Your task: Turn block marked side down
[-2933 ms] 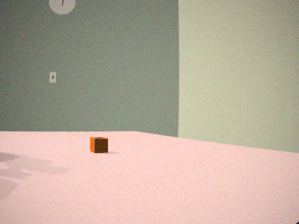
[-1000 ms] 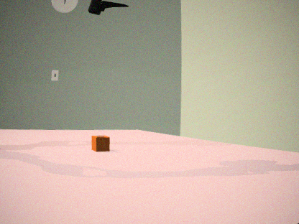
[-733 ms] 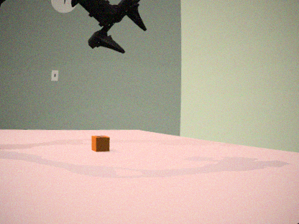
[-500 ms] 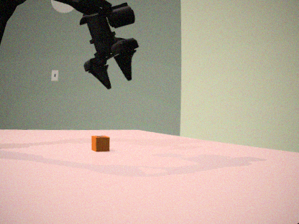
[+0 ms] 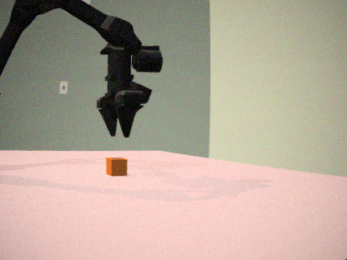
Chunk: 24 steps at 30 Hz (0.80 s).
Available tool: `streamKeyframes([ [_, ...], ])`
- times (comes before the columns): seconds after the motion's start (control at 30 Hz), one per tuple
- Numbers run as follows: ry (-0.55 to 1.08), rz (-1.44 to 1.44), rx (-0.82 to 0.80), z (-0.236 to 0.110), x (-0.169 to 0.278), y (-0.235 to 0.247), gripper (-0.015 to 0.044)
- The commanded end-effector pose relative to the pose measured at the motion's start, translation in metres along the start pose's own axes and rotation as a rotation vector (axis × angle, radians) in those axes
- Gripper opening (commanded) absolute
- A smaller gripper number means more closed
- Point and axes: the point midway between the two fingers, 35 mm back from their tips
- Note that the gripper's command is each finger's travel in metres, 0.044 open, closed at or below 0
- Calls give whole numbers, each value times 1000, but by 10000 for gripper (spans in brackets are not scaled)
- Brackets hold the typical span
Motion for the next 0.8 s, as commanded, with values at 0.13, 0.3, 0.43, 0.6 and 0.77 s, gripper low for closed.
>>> streamKeyframes([
  [0.13,39,6,2,21,7,0,440],
  [0.3,39,6,2,35,7,1,440],
  [0.43,39,6,2,35,7,1,440],
  [0.6,39,6,2,42,7,1,440],
  [0.77,39,6,2,50,7,1,440],
])
Point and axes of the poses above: the point midway between the two fingers, 35 mm back from their tips, its own z axis out along the fingers, its own y axis across the jaws, x = y × z, and after that the axes turned 15 degrees about z, right-handed
